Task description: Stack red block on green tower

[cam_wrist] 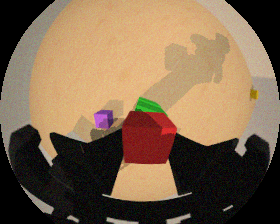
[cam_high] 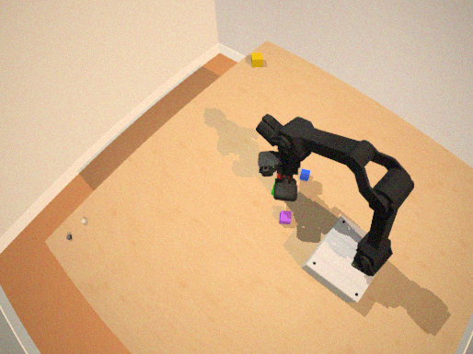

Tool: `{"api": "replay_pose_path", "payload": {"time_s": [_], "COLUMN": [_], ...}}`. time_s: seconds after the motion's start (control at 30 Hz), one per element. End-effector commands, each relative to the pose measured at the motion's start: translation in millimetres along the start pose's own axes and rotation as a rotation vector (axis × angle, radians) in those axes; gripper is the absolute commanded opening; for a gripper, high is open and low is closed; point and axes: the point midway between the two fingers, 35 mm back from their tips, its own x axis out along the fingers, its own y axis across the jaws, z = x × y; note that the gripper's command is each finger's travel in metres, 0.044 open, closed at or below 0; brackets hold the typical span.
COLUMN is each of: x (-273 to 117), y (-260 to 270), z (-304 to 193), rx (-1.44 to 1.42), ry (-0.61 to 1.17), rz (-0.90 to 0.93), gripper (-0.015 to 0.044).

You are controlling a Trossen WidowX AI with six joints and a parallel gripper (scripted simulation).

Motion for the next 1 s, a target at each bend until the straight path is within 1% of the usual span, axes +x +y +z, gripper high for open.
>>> {"api": "replay_pose_path", "payload": {"time_s": [0.0,0.43,0.97], "x": [-0.4,-0.7,0.1], "y": [-0.6,-0.7,-0.6], "z": [1.7,1.7,0.8], "rx": [-0.003,-0.003,0.0], "ry": [-0.009,-0.009,-0.005], "rz": [-0.004,-0.004,-0.004], "gripper": [0.0,0.0,0.042]}}
